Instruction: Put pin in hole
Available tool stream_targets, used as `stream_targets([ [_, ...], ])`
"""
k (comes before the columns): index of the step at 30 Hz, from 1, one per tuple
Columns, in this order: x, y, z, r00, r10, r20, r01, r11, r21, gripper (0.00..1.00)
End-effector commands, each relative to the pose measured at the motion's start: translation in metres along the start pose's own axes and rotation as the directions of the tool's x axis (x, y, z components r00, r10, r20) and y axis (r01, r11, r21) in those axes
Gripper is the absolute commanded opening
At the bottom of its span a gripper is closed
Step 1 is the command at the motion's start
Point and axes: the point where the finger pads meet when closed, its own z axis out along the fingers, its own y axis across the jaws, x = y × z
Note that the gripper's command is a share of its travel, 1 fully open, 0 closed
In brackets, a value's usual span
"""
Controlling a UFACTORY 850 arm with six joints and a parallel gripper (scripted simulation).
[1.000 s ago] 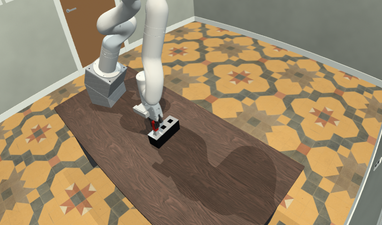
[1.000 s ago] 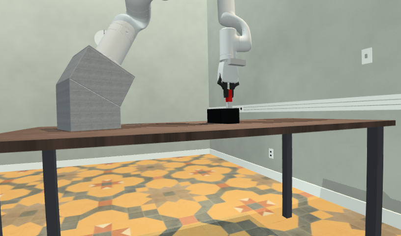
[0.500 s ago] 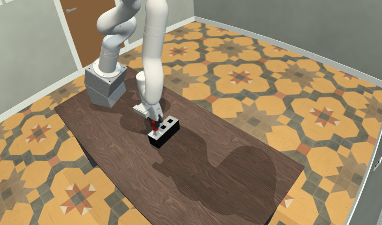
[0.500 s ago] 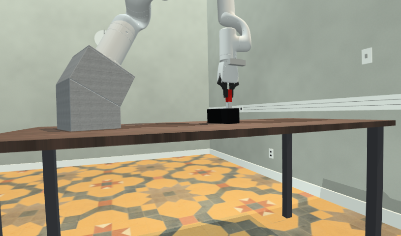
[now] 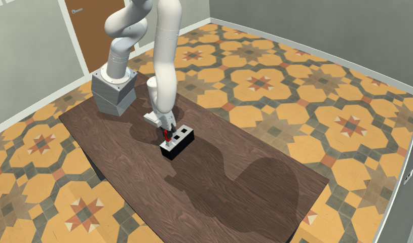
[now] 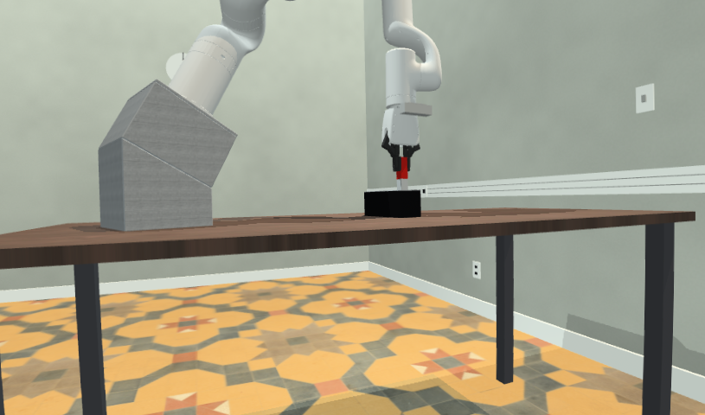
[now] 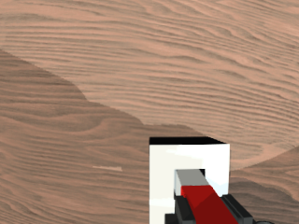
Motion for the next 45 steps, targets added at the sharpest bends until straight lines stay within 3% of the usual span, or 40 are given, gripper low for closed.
stream_targets([
  [1,0.0005,-0.0011,-0.0007,1.0,0.0,-0.001,0.0,1.0,0.002,0.0],
  [4,0.0005,-0.0011,-0.0007,1.0,0.0,-0.001,0.0,1.0,0.002,0.0],
  [5,0.0004,-0.0009,-0.0005,1.0,0.0,-0.001,0.0,1.0,0.002,1.0],
  [45,0.0004,-0.0009,-0.0005,1.0,0.0,-0.001,0.0,1.0,0.002,1.0],
])
